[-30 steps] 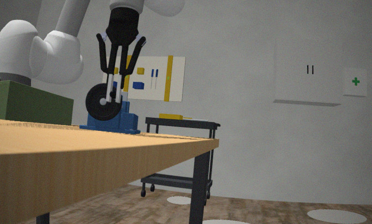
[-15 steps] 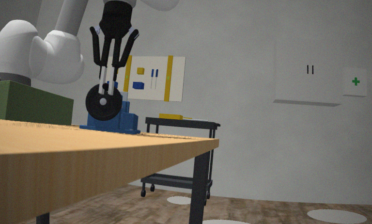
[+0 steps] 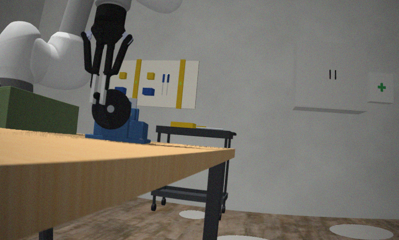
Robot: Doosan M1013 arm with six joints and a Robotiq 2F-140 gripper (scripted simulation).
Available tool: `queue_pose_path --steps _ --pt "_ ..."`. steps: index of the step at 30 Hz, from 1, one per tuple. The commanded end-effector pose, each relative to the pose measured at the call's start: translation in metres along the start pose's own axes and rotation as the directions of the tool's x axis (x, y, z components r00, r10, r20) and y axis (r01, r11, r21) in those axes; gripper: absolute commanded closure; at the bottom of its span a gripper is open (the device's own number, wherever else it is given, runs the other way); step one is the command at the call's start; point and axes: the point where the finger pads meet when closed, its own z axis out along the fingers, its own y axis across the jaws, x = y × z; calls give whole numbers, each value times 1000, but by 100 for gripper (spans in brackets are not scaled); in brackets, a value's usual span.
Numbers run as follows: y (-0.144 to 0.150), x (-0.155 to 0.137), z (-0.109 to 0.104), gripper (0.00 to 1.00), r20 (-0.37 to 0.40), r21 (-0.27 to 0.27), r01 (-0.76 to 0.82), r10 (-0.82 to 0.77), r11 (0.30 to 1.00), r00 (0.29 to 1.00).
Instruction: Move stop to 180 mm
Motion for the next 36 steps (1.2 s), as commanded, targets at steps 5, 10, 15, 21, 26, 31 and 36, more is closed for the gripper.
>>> queue_pose_path --steps 5,10,15,21,26,31,36 --pt "9 0 18 96 0 1 0 0 1000 1000" --pt "9 0 27 96 0 1 0 0 1000 1000" --pt "7 0 34 96 0 1 0 0 1000 1000" --pt "3 0 44 96 0 1 0 0 1000 1000" --pt "-3 0 51 96 0 1 0 0 1000 1000" --pt "-8 0 54 96 0 1 0 0 1000 1000" --pt "-18 0 58 96 0 1 0 0 1000 1000"
